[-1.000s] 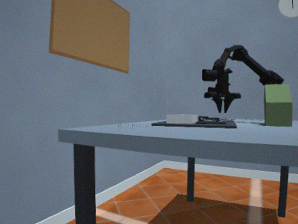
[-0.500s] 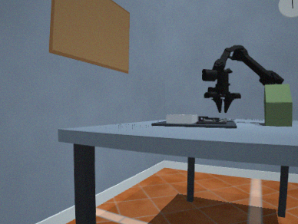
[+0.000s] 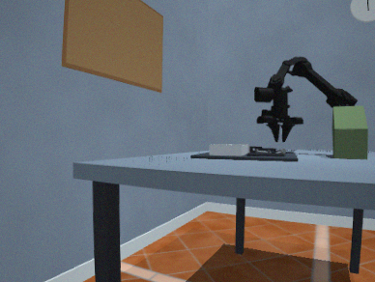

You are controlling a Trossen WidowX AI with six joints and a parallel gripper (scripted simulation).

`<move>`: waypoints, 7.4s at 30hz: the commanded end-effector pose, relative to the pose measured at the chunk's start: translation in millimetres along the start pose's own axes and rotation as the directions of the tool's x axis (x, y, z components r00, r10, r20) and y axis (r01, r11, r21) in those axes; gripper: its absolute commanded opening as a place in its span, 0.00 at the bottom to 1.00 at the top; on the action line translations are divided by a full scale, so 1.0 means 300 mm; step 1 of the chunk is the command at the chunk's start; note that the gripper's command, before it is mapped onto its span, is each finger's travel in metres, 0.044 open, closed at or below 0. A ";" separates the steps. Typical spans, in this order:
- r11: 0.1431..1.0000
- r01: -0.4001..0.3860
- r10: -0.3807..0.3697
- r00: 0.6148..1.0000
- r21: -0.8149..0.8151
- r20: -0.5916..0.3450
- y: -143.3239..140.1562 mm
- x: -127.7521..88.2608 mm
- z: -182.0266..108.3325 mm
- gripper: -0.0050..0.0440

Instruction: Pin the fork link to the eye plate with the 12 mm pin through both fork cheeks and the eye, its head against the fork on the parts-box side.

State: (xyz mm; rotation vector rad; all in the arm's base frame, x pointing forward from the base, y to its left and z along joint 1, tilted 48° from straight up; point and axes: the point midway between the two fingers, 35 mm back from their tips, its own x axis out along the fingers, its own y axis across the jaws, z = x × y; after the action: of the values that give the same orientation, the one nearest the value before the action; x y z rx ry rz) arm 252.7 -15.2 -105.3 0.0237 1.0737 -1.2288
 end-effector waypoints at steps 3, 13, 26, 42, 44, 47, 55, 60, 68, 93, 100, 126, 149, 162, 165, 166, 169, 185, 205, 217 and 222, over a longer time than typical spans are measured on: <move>1.000 -0.010 0.010 1.000 0.007 -0.001 0.005 -0.002 0.006 0.41; 1.000 -0.001 0.001 1.000 -0.002 0.002 -0.003 0.032 0.001 0.41; 1.000 -0.001 0.001 1.000 -0.003 0.001 -0.004 0.080 -0.001 0.41; 1.000 0.000 0.000 1.000 -0.003 0.001 -0.005 0.129 -0.002 0.41; 1.000 -0.003 0.003 1.000 0.000 0.002 -0.004 0.131 0.000 0.41; 1.000 -0.005 0.005 1.000 0.002 0.003 -0.001 0.133 0.003 0.41; 1.000 -0.010 0.010 1.000 0.007 0.004 0.002 0.133 0.005 0.41; 1.000 -0.010 0.010 1.000 0.006 0.004 0.002 0.133 0.004 0.41; 1.000 -0.010 0.010 1.000 0.006 0.004 0.002 0.133 0.004 0.41; 1.000 -0.010 0.010 1.000 0.006 0.004 0.002 0.133 0.004 0.00; 1.000 -0.010 0.010 1.000 0.006 0.003 0.002 0.133 0.004 0.00; 1.000 -0.010 0.010 1.000 0.006 0.003 0.002 0.133 0.004 0.00; 0.999 -0.028 0.028 1.000 0.023 0.003 0.018 0.085 0.016 0.00; 0.999 -0.029 0.029 1.000 0.024 0.002 0.018 0.039 0.015 0.00; 0.999 -0.029 0.029 1.000 0.024 0.002 0.018 0.025 0.015 0.00; 0.999 -0.029 0.029 1.000 0.024 0.001 0.018 0.021 0.015 0.00; 0.999 -0.030 0.030 1.000 0.024 0.001 0.018 0.009 0.015 0.00; 0.999 -0.028 0.028 1.000 0.022 0.000 0.017 -0.021 0.012 0.00; 0.999 -0.028 0.027 1.000 0.019 0.001 0.016 -0.022 0.012 0.00; 0.999 -0.028 0.027 1.000 0.019 0.001 0.016 -0.022 0.012 0.00; 0.999 -0.028 0.027 1.000 0.019 0.001 0.016 -0.022 0.012 0.00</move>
State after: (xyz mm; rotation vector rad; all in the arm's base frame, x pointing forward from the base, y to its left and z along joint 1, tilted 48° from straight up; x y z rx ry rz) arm 250.3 -16.1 -105.9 0.0227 1.0754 -1.2300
